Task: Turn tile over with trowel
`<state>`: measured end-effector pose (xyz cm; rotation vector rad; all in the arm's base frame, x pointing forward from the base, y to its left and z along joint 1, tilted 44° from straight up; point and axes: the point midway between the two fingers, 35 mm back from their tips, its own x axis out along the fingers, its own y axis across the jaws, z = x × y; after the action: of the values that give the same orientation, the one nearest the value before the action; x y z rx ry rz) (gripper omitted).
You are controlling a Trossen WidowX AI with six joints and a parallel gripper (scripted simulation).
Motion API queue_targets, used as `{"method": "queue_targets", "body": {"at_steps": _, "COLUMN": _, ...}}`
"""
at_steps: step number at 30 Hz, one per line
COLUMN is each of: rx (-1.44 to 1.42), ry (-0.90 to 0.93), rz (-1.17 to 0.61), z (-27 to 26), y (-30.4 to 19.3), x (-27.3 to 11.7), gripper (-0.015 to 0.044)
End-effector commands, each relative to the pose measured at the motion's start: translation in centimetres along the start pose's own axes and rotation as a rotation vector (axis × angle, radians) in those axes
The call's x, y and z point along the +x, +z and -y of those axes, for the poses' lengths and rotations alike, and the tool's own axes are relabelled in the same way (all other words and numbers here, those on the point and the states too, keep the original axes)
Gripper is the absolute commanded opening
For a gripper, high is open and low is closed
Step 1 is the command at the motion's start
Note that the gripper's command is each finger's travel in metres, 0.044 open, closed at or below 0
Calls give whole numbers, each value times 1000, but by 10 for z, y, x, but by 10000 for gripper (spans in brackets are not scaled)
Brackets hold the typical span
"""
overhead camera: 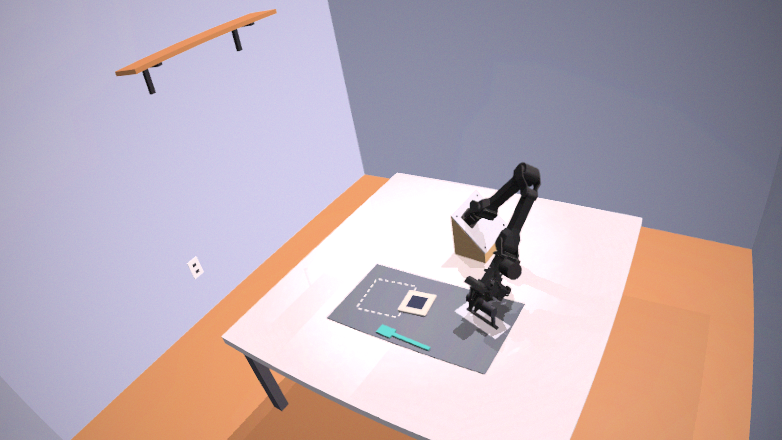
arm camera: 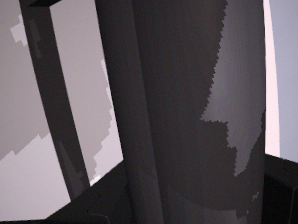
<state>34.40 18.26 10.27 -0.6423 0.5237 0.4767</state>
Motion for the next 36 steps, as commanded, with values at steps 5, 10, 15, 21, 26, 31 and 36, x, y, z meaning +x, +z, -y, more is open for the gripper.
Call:
{"method": "queue_targets", "body": {"at_steps": 5, "rx": -1, "ry": 0, "rz": 2, "z": 0, "y": 1, "x": 0, "gripper": 36}}
{"method": "queue_targets", "body": {"at_steps": 10, "rx": -1, "ry": 0, "rz": 2, "z": 0, "y": 1, "x": 0, "gripper": 2}}
{"method": "queue_targets", "body": {"at_steps": 15, "rx": -2, "ry": 0, "rz": 1, "z": 16, "y": 1, "x": -11, "gripper": 0}}
{"method": "queue_targets", "body": {"at_steps": 21, "rx": -2, "ry": -1, "rz": -1, "z": 41, "y": 1, "x": -33, "gripper": 0}}
{"method": "queue_targets", "body": {"at_steps": 26, "rx": -2, "ry": -2, "rz": -1, "z": 46, "y": 0, "x": -38, "gripper": 0}}
{"method": "queue_targets", "body": {"at_steps": 31, "rx": -14, "ry": 15, "rz": 41, "z": 49, "y": -8, "x": -25, "gripper": 0}}
{"method": "queue_targets", "body": {"at_steps": 36, "rx": -37, "ry": 34, "rz": 106, "z": 53, "y": -21, "x": -9, "gripper": 0}}
